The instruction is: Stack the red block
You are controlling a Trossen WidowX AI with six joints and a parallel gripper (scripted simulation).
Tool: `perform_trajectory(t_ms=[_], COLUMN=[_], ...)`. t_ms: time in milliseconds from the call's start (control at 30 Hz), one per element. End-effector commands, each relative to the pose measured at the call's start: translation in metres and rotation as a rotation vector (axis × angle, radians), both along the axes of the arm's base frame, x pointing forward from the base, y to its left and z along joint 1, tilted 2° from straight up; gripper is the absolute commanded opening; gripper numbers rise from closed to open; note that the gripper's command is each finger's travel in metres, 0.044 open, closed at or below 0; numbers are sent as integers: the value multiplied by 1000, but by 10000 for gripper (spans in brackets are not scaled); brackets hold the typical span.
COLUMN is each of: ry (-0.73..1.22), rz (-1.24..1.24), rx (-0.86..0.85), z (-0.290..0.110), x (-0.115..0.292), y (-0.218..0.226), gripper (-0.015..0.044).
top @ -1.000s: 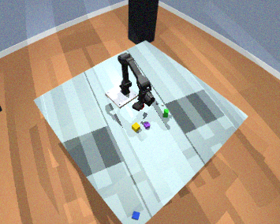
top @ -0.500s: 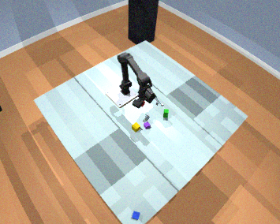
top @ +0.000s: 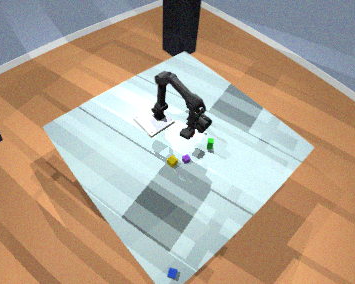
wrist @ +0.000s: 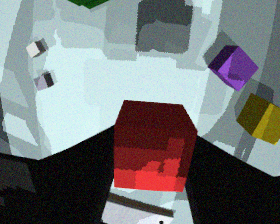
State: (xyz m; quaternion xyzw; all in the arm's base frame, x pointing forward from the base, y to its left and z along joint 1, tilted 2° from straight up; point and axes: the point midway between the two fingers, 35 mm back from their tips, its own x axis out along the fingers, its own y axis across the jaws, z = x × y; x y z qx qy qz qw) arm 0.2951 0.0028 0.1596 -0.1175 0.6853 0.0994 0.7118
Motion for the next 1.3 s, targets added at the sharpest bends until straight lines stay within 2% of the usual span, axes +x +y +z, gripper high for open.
perform_trajectory(t_ms=[0,700,1267], ry=[-9,-14,-15], rz=[-2,-2,-2], rx=[0,7,7], z=[4,-3,-39], x=[14,78,82], y=[11,99,99], gripper=[0,0,0])
